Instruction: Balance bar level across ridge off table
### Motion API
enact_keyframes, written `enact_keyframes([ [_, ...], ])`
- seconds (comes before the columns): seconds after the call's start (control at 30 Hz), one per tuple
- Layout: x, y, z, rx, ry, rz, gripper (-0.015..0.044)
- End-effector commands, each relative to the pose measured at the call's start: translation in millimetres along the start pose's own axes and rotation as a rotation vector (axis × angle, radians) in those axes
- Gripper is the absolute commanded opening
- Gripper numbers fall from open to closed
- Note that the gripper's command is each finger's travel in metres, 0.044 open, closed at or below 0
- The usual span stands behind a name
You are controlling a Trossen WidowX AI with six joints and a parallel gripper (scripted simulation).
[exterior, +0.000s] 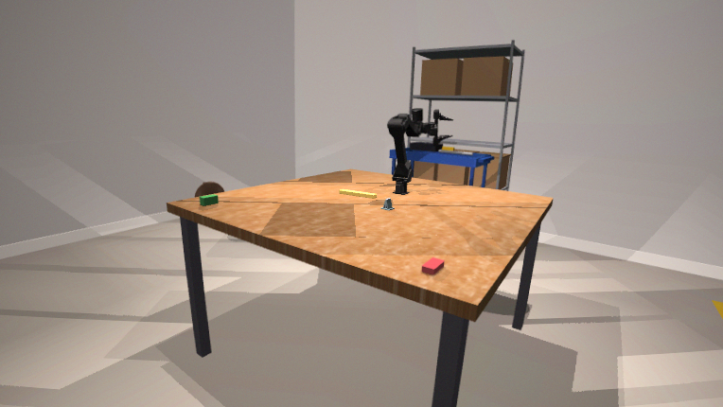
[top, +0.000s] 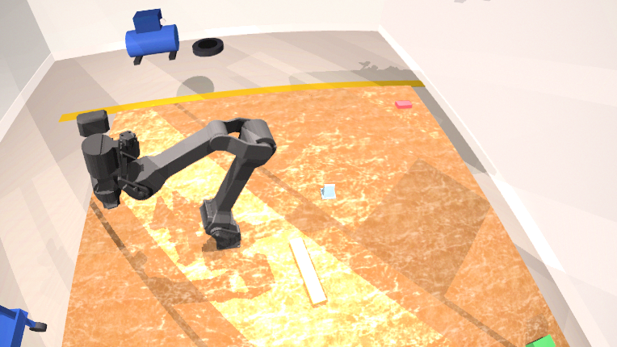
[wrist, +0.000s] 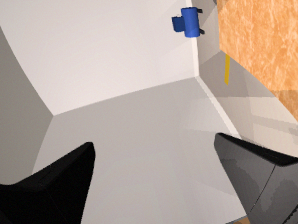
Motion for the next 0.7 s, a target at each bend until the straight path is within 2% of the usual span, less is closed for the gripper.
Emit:
enact_keyframes([
  [0.0,0,0,0,0.004,0.002,-0.001,0.0374],
  [0.07,-2,4,-4,0.033,0.021,-0.011,0.0321],
  [0.1,-3,8,-6,0.055,0.036,-0.018,0.0315],
  [0.67,-22,69,-39,0.443,0.266,-0.118,0.0315],
])
Point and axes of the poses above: the point midway between the two fingers, 35 mm back from their tips, its own y axis back along the fingers, its own x axis across the jaws, z = x × y, the point moved 8 cm from there along y, back along the fingers, and after that the axes turned 5 degrees about -y, right-handed, at the moved point
